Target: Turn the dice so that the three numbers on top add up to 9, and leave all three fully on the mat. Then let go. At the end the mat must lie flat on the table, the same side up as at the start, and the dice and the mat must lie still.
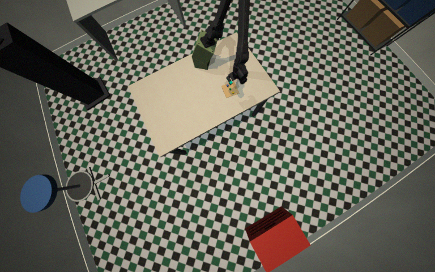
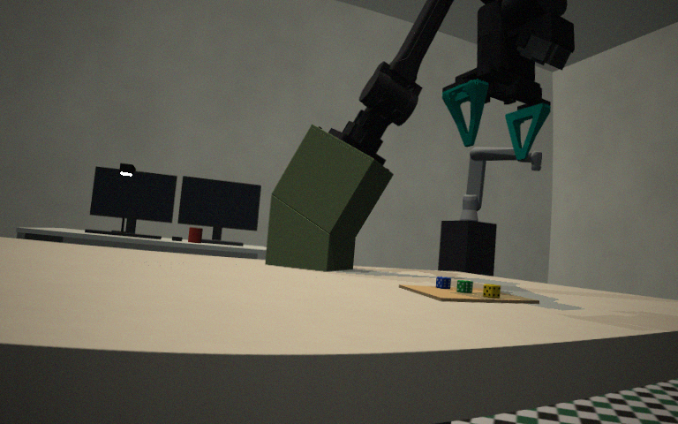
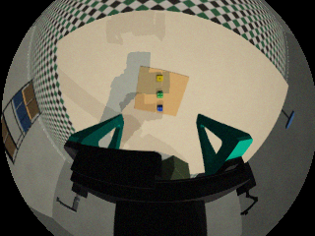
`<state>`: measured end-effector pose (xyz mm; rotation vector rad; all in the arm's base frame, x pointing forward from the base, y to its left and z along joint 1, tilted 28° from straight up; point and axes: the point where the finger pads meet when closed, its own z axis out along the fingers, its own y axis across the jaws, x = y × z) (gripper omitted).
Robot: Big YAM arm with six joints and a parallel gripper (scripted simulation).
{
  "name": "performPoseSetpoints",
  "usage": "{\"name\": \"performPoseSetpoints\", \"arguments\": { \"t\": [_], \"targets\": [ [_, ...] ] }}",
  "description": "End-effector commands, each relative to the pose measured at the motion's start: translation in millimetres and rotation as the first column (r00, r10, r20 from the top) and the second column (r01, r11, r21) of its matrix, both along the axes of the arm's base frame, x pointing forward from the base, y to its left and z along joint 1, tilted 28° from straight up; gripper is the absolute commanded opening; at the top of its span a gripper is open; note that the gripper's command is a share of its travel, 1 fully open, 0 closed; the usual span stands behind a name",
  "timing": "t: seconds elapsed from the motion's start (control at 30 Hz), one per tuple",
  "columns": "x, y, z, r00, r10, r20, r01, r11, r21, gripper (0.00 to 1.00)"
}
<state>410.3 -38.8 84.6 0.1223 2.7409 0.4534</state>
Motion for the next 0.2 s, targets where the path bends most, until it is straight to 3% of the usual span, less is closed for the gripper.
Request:
{"name": "performPoseSetpoints", "arguments": {
  "t": [0.0, 0.17],
  "targets": [
    [13.5, -4.5, 26.3, 0.998, 0.011, 0.063, -0.01, 1.0, -0.019, 1.0],
    [13.5, -4.5, 26.3, 0.998, 0.011, 0.063, -0.01, 1.0, -0.019, 1.0]
  ]
}}
